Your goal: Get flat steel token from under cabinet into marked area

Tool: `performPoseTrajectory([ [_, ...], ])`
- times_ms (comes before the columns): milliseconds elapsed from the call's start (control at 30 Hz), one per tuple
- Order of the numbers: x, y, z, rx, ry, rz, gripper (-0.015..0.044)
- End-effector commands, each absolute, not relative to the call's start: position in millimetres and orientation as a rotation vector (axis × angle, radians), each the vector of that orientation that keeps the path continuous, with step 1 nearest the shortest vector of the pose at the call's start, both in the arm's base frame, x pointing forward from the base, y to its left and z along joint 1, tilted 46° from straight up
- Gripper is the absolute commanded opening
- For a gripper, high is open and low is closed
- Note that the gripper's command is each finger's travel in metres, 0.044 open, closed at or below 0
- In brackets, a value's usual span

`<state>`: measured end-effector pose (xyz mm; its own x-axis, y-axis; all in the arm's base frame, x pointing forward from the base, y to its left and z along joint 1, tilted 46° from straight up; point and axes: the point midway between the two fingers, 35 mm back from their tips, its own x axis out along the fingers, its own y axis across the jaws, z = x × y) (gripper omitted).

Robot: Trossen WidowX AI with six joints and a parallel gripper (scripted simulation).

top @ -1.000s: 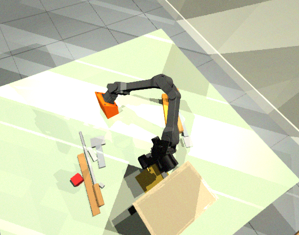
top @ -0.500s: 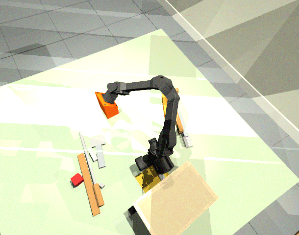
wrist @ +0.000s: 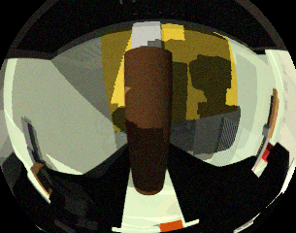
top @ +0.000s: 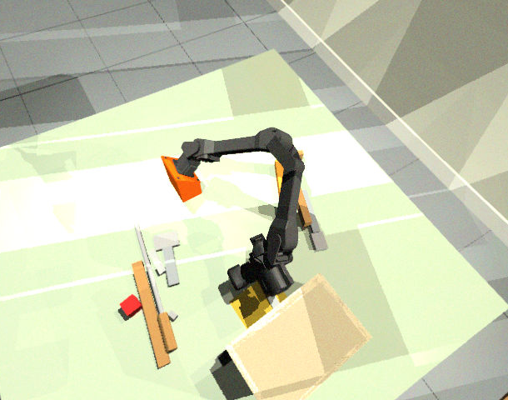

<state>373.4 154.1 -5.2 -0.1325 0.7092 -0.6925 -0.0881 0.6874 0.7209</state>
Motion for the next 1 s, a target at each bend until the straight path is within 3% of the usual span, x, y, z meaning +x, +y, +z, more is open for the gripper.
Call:
performPoseTrajectory([
  [0,368,153,-6,0.525,1.568,0.742,0.0000],
  [967,342,150,-5,0.525,1.569,0.741,0.0000],
])
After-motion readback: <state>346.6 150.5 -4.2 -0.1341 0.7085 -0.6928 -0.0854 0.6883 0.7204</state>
